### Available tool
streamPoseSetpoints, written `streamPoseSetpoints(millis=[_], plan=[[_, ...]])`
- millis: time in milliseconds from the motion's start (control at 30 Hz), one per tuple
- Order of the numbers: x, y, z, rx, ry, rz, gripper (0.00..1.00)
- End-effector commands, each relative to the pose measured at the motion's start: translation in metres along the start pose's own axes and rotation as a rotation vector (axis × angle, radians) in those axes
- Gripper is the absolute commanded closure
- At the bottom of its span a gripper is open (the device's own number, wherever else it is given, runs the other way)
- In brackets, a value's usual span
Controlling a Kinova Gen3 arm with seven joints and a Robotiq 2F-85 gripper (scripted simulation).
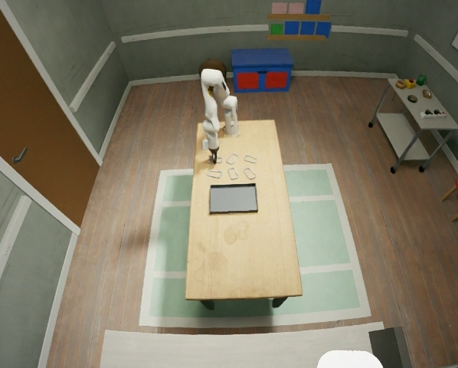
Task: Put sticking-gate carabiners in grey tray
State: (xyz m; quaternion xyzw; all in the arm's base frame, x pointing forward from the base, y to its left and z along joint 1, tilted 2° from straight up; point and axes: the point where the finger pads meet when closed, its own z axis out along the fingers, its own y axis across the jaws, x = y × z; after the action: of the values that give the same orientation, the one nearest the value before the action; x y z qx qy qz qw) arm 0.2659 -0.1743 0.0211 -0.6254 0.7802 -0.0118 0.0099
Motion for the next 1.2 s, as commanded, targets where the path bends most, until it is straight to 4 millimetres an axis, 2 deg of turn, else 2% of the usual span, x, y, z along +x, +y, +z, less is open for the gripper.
streamPoseSetpoints(millis=[0,400,433,1167], plan=[[0.0001,-0.0004,-0.0003,0.001,0.000,0.000,0.43],[0.0001,-0.0004,-0.0003,0.001,0.000,0.000,0.43],[0.0001,-0.0004,-0.0004,0.001,0.000,0.000,0.00],[0.0001,-0.0004,-0.0004,0.001,0.000,0.000,0.00]])
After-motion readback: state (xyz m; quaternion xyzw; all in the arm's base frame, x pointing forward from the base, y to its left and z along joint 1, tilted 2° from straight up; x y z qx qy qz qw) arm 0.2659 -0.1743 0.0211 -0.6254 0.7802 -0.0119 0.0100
